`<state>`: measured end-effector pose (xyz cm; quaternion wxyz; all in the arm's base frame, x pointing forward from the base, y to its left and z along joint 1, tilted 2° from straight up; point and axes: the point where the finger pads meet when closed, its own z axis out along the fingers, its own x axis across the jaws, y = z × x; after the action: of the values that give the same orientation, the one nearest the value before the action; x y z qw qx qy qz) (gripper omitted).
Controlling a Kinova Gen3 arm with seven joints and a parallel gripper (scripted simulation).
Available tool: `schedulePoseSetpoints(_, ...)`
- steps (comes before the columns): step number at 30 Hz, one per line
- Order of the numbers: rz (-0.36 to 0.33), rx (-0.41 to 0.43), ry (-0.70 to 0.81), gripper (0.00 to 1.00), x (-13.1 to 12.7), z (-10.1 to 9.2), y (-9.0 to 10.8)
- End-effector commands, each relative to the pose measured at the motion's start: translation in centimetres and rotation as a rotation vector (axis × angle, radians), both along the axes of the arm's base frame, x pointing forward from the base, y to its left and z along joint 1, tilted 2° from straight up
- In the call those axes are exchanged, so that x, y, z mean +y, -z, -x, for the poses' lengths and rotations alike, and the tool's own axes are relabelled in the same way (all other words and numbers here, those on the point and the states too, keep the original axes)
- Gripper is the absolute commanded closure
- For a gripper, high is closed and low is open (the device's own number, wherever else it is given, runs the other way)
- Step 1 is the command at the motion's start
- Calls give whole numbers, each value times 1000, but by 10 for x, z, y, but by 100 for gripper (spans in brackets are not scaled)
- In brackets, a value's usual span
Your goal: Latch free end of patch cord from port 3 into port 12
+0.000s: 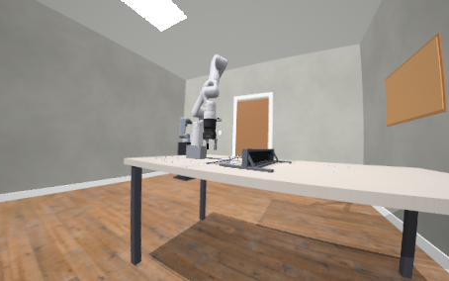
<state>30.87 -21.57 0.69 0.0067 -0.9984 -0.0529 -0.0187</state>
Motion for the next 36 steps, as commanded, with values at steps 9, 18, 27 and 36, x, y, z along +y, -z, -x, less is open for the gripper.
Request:
schedulePoseSetpoints(9, 6, 11, 69, 0, -11, 14, 6)
schedulePoseSetpoints(18, 6, 11, 70, 0, -11, 15, 7)
schedulePoseSetpoints(27, 6, 11, 70, 100, -11, 15, 7)
schedulePoseSetpoints(36, 6, 11, 70, 100, -11, 15, 7)
